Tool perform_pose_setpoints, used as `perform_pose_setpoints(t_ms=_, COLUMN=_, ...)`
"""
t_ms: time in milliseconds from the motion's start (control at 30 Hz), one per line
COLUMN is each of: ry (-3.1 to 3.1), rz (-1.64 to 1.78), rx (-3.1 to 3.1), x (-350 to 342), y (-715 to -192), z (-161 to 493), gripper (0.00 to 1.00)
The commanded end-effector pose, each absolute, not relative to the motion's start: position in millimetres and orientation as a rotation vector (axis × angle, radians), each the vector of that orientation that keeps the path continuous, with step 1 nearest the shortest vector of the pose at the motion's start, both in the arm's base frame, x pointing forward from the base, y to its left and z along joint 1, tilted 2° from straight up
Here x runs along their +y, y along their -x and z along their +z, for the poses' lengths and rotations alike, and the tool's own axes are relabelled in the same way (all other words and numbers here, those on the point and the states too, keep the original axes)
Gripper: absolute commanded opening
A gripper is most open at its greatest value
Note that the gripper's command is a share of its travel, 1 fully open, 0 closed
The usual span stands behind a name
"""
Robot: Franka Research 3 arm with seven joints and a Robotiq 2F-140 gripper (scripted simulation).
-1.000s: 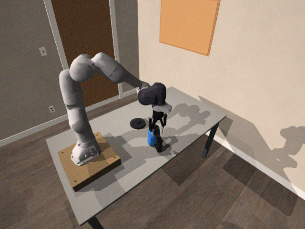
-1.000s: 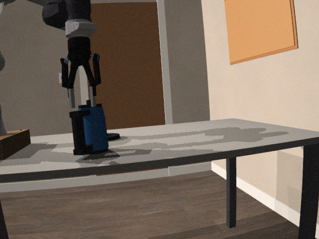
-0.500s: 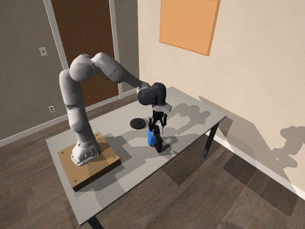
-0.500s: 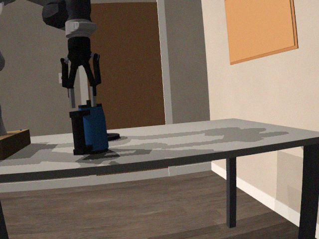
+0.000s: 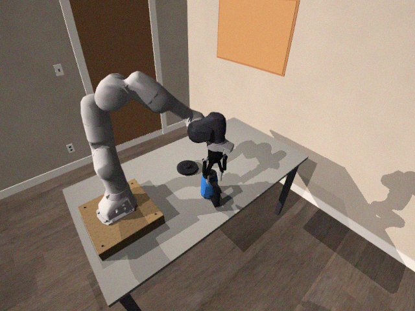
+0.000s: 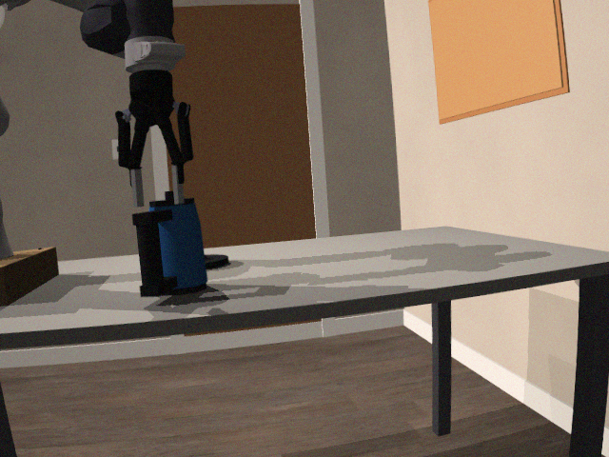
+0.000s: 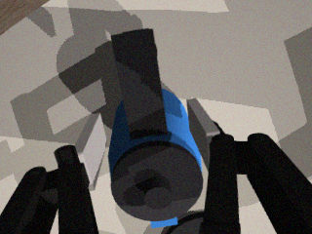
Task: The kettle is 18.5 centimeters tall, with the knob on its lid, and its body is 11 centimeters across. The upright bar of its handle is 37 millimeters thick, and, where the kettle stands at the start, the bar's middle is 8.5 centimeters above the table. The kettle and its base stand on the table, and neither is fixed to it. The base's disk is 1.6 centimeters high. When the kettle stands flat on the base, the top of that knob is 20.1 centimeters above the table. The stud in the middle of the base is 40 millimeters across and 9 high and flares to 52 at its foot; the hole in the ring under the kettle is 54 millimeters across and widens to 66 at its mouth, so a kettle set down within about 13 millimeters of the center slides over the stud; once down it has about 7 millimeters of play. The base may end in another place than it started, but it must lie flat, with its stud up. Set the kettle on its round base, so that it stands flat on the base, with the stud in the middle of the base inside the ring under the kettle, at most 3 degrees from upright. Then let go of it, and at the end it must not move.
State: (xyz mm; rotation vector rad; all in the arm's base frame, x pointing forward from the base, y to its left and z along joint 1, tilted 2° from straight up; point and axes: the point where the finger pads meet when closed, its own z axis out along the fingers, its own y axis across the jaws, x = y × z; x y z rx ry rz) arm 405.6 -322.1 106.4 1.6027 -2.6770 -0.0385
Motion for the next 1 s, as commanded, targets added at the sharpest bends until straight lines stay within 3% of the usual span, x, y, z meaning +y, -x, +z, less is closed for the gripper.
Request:
perform_pose_setpoints(t_ms=0, ry=-1.605, rz=-0.040, rx=-2.677, x=-322.1, y=-405.0, z=105.0, gripper=0.47)
perform_pose_setpoints(t_ms=967, ry=-1.605, rz=-0.040, rx=-2.677, x=-321.6, y=-403.6, z=58.4, gripper=0.47)
